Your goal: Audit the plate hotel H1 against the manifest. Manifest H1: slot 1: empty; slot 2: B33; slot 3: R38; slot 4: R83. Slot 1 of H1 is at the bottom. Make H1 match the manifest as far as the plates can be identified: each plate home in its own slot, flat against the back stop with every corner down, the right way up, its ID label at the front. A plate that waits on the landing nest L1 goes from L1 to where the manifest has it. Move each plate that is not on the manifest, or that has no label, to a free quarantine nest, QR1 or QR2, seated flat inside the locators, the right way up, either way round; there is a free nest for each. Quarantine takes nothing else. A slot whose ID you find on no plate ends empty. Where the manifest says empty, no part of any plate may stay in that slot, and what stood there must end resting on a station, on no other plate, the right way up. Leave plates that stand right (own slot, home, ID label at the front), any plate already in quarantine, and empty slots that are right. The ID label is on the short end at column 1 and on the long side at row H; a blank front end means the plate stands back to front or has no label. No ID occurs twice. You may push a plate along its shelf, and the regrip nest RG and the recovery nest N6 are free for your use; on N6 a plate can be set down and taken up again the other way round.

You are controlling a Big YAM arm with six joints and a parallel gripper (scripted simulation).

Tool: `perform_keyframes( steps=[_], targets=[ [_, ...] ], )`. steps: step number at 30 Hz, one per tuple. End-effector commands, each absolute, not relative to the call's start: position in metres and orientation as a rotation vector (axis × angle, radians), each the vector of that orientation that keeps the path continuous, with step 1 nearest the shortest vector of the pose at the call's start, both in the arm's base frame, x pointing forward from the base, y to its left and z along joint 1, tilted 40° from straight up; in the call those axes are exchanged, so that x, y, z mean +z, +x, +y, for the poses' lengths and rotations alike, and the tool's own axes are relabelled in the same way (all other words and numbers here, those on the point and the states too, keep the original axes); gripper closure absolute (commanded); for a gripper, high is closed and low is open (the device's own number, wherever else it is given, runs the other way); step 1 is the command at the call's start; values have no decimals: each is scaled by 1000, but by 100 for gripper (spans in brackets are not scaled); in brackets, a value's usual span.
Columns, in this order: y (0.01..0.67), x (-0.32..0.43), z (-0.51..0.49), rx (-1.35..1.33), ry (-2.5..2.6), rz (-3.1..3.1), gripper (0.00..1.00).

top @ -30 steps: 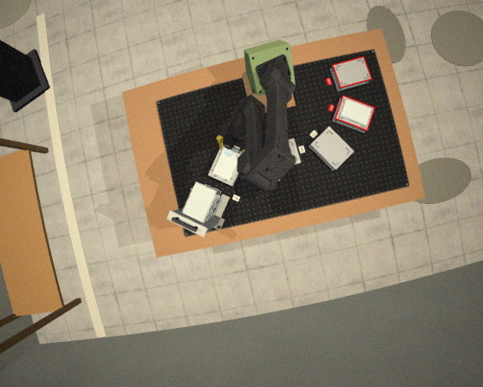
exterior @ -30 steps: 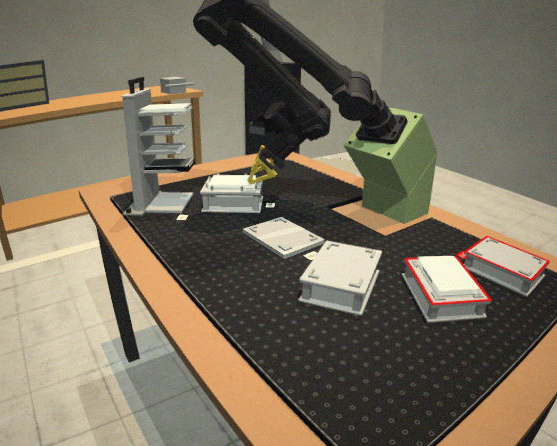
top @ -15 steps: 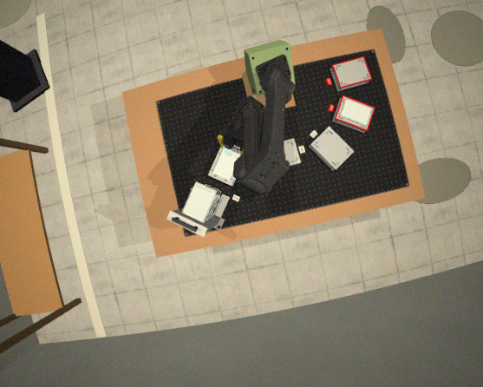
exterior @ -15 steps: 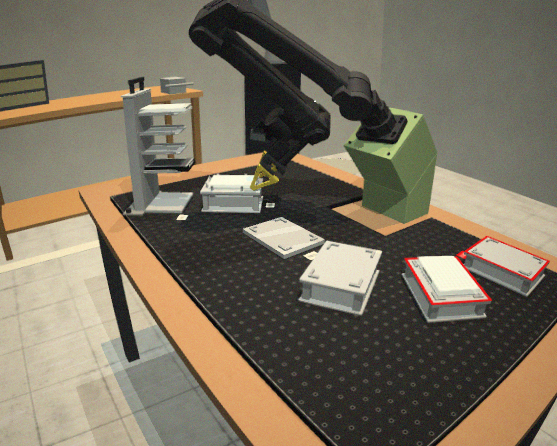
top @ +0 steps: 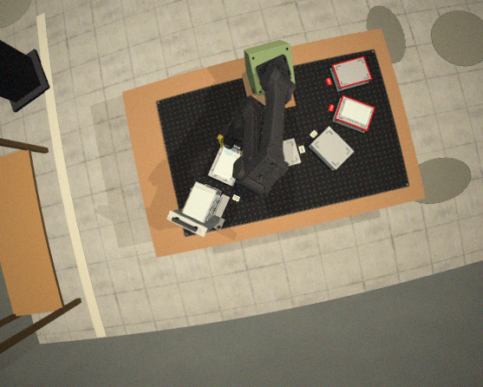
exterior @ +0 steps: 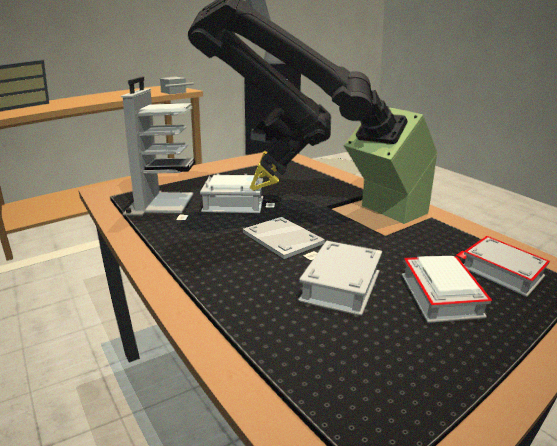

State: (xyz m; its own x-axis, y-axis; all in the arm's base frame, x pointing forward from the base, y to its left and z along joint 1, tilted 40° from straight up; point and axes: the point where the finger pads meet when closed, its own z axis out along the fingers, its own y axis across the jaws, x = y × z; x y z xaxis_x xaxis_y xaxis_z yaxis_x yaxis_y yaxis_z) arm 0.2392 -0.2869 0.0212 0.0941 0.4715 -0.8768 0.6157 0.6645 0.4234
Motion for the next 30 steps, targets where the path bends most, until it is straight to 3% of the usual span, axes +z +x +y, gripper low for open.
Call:
perform_keyframes(
  steps=[1,25,26,30],
  targets=[
    [247,13,-286,-116,932,1556,0],
    [247,13,-286,-116,932,1556,0],
    [247,13,-286,-116,932,1556,14],
    [247,13,-286,-117,931,1557,14]
  ],
)
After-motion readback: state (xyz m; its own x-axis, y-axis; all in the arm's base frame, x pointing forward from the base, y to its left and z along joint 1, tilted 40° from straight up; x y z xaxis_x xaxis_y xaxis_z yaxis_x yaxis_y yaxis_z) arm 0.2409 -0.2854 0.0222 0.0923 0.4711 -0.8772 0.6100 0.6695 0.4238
